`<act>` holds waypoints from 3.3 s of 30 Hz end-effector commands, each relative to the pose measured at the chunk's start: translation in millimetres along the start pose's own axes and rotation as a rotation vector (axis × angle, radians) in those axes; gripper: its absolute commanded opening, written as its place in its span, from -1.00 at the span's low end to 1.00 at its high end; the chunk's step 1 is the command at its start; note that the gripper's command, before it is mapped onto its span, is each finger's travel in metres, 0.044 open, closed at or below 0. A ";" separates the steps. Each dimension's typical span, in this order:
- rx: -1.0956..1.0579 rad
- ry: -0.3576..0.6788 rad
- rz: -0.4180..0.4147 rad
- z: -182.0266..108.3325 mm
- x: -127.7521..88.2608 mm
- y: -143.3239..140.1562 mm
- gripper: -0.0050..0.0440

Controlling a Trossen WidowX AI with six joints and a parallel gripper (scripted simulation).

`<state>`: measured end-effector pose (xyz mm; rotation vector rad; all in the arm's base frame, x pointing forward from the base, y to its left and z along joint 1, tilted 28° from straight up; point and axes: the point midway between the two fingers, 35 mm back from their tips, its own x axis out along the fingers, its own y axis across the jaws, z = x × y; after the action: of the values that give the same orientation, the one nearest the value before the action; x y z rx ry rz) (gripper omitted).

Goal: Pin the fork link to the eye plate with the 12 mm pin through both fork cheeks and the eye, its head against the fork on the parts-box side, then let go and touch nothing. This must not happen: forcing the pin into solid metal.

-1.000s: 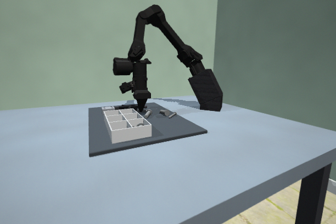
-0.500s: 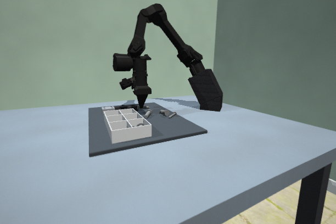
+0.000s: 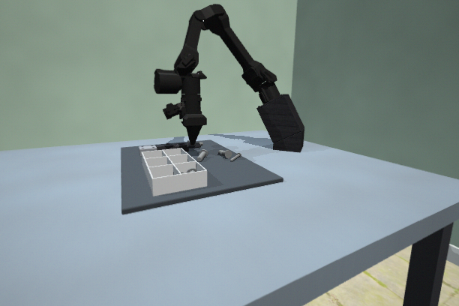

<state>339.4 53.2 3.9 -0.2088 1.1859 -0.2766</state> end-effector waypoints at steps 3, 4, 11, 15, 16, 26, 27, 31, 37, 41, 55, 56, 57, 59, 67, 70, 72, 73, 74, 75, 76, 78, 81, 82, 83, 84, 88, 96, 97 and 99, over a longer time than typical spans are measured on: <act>-0.054 -0.004 -0.001 -0.2 -0.2 -0.1 -0.74; -0.064 -0.004 -0.001 -0.2 -0.3 -0.1 -0.74; -0.131 -0.003 -0.002 -0.2 -1.1 -0.1 -0.74; -0.169 -0.003 -0.002 -0.2 -1.6 -0.1 -0.74; -0.179 -0.003 -0.002 -0.2 -1.7 -0.1 -0.74; -0.275 -0.003 -0.002 -0.2 -2.9 -0.1 -0.74; -0.285 -0.003 -0.002 -0.2 -3.0 -0.1 -0.74; -0.323 -0.003 -0.002 -0.2 -3.5 -0.1 -0.74; -0.380 -0.003 -0.002 -0.2 -4.2 -0.1 -0.74; -0.410 -0.003 -0.002 -0.2 -4.6 -0.1 -0.74; -0.553 -0.003 -0.002 -0.2 -6.4 -0.1 -0.74; -0.553 -0.003 -0.002 -0.2 -6.4 -0.1 -0.74; -0.553 -0.003 -0.002 -0.2 -6.4 -0.1 -0.74; -0.578 -0.003 -0.002 -0.7 -5.6 0.1 -0.74; -0.683 -0.003 -0.003 -0.8 -6.3 0.2 -0.74; -0.722 -0.003 -0.003 -0.8 -6.7 0.2 -0.74; -0.748 -0.003 -0.003 -0.8 -6.9 0.2 -0.74; -0.748 -0.003 -0.003 -0.8 -6.9 0.2 -0.74; -0.748 -0.003 -0.003 -0.8 -6.9 0.2 -0.74; -0.764 -0.003 -0.003 -0.8 -7.1 0.2 -0.74; -0.792 -0.003 -0.003 -0.8 -7.3 0.2 -0.74; -0.827 -0.003 -0.003 -0.8 -7.6 0.2 -0.74; -0.866 -0.003 -0.003 -0.8 -8.0 0.2 -0.74; -0.879 -0.003 -0.003 -0.8 -8.1 0.2 -0.74; -0.892 -0.003 -0.003 -0.8 -8.2 0.2 -0.74; -0.905 -0.003 -0.003 -0.8 -8.3 0.2 -0.74; -0.957 -0.003 -0.003 -0.8 -8.8 0.2 -0.74; -1.061 -0.002 -0.003 -0.8 -9.8 0.2 -0.74; -1.074 -0.002 -0.003 -0.8 -9.9 0.2 -0.74; -1.100 -0.002 -0.003 -0.8 -10.1 0.2 -0.74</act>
<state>335.1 56.4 11.0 -1.1148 1.2359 0.3747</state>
